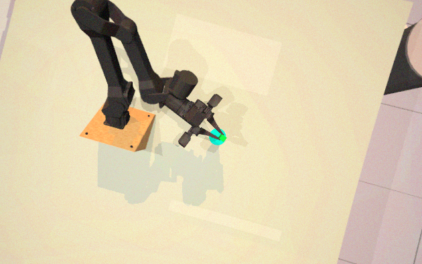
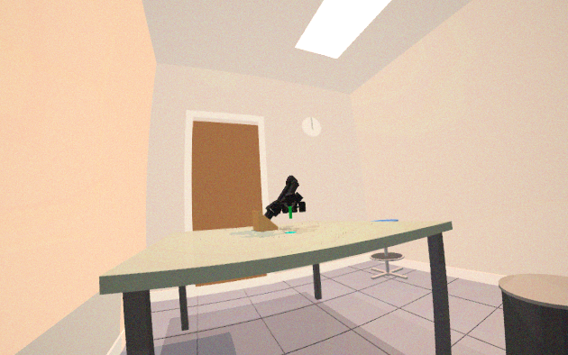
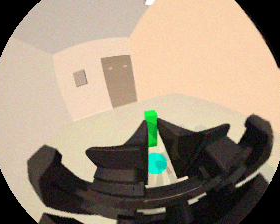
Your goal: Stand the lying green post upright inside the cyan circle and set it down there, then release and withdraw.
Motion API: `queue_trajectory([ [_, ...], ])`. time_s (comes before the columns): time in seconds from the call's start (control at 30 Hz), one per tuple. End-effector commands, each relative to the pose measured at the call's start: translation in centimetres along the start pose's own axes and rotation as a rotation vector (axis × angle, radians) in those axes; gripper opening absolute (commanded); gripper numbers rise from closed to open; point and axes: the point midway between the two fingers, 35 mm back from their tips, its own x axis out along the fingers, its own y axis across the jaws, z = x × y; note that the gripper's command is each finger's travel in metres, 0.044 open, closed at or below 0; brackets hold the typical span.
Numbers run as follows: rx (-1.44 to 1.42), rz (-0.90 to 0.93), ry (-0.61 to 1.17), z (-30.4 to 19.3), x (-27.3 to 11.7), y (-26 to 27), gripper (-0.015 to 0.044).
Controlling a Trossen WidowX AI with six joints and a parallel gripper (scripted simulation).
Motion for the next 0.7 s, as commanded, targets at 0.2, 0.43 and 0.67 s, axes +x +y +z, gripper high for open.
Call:
queue_trajectory([
  [0.2,0.002,-0.010,0.004,-2.5,0.0,-0.4,0.0023],
  [0.43,0.002,-0.009,0.003,-4.0,-0.1,-0.5,0.0023],
  [0.67,0.001,-0.007,0.001,-5.4,-0.4,-0.7,0.0023],
])
